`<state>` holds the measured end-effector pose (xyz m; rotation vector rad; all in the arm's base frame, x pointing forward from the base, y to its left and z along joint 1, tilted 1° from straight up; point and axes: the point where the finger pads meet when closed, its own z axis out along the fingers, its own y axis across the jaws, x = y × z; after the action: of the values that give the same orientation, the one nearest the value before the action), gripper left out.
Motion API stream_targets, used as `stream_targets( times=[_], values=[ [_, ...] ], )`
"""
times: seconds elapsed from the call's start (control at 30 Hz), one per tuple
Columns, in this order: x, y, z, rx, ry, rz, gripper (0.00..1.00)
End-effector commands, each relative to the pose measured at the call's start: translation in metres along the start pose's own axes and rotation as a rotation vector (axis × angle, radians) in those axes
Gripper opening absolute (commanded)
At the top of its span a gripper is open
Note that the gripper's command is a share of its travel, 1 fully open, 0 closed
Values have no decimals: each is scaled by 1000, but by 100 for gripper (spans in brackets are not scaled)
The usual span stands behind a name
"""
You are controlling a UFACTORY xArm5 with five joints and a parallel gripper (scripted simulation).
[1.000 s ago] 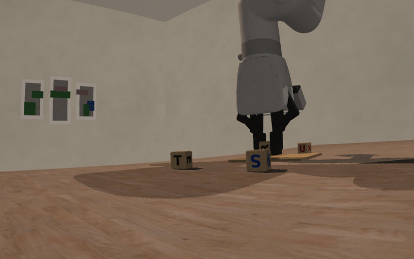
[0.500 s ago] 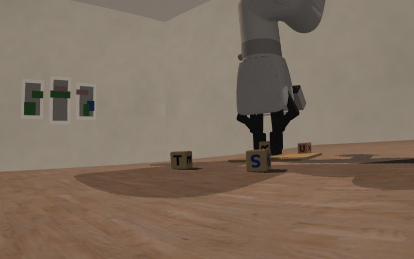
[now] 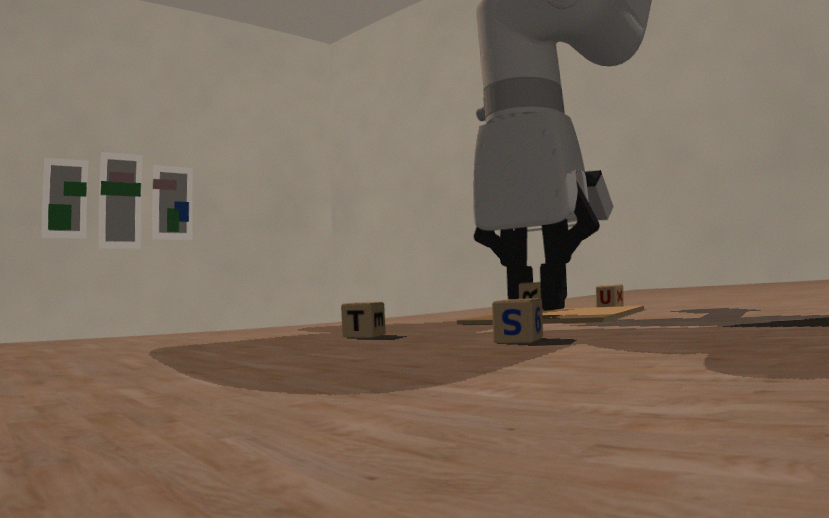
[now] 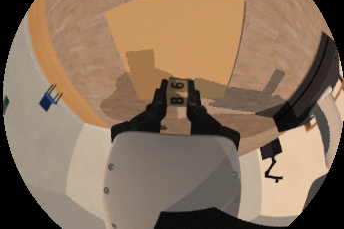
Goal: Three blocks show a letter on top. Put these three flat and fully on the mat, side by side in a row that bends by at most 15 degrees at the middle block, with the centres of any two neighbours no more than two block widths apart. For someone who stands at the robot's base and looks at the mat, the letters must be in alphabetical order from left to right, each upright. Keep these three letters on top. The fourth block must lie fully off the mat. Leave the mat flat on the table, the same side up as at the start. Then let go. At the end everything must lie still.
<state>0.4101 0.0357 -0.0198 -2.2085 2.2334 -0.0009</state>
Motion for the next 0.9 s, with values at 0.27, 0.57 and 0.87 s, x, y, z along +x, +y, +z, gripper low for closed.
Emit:
stream_targets(
  times=[0.27, 0.57, 0.87],
  values=[
    [0, -1, 0, 3, 0, 0, 21],
    [0, -1, 3, 3, 0, 0, 21],
    [0, -1, 3, 3, 0, 0, 21]
  ],
)
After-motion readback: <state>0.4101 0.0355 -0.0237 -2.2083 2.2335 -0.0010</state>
